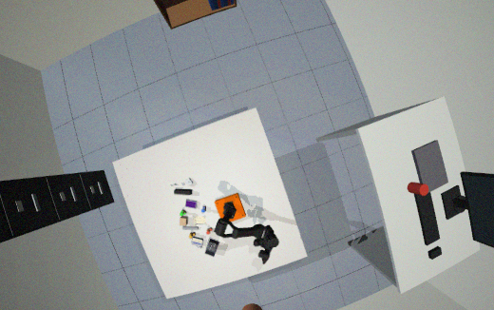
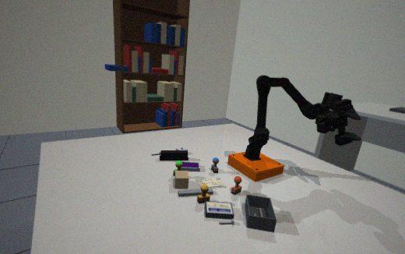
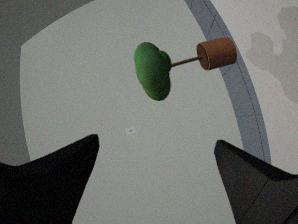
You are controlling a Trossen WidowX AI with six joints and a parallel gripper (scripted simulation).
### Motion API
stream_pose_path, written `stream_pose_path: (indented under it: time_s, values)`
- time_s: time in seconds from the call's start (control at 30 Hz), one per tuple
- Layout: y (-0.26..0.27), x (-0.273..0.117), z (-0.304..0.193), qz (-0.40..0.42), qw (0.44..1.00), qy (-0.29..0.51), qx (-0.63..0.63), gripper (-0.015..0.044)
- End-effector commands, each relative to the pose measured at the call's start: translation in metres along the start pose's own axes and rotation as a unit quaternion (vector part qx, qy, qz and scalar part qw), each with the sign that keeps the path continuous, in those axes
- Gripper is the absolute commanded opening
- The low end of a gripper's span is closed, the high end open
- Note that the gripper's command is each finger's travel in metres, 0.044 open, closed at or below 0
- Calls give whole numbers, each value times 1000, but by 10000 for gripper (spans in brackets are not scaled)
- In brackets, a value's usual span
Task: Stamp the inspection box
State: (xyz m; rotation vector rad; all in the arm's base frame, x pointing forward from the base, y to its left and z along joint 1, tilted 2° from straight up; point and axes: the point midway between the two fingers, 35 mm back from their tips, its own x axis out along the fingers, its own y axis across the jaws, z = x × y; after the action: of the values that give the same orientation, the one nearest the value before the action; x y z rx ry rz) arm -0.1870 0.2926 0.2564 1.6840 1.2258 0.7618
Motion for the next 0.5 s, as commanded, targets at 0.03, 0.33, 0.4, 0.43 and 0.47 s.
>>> stream_pose_path:
  time_s: [0.03, 0.33, 0.4, 0.43, 0.47]
  values:
    - [0, 4, 1, -1, 1000, -3, -12, 347]
    - [-4, 96, 52, -45, 967, -76, -240, 230]
    - [0, 120, 74, -65, 948, -105, -294, 230]
    - [2, 132, 87, -77, 937, -119, -319, 230]
    - [4, 143, 100, -90, 925, -133, -344, 230]
